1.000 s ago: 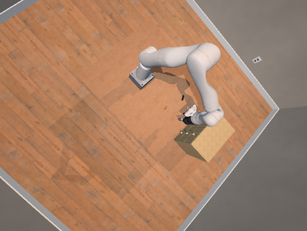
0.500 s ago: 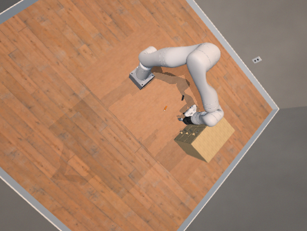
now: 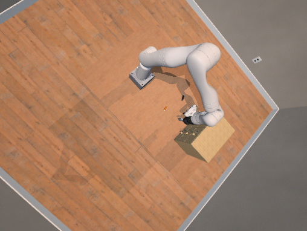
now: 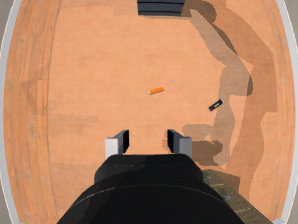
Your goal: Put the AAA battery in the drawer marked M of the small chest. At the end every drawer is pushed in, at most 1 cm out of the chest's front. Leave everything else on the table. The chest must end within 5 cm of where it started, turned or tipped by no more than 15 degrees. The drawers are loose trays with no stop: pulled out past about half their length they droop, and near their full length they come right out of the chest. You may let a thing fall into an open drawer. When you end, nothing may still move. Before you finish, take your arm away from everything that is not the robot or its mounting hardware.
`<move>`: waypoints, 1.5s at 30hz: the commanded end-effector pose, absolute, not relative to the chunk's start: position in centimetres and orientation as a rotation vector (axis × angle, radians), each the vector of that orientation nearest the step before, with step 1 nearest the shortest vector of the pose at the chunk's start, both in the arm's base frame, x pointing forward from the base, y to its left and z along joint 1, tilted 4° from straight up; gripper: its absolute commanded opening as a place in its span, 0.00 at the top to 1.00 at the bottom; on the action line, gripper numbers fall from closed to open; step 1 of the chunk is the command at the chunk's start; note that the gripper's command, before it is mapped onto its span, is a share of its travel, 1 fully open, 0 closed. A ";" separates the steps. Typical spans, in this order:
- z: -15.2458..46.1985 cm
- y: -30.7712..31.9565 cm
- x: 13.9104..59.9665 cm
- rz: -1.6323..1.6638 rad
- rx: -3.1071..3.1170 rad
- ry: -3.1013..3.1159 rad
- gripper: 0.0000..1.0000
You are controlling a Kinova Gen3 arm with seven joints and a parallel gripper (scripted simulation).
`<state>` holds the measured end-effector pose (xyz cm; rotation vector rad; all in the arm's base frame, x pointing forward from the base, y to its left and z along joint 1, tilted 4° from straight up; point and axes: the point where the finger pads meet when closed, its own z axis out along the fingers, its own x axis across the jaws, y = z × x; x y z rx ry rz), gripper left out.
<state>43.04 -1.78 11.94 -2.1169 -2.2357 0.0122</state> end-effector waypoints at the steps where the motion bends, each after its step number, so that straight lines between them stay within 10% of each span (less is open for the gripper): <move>1: 12.0 -1.8 43.1 0.010 -2.119 -2.236 0.00; 45: 12.0 -0.4 43.1 0.023 -2.415 -1.915 0.00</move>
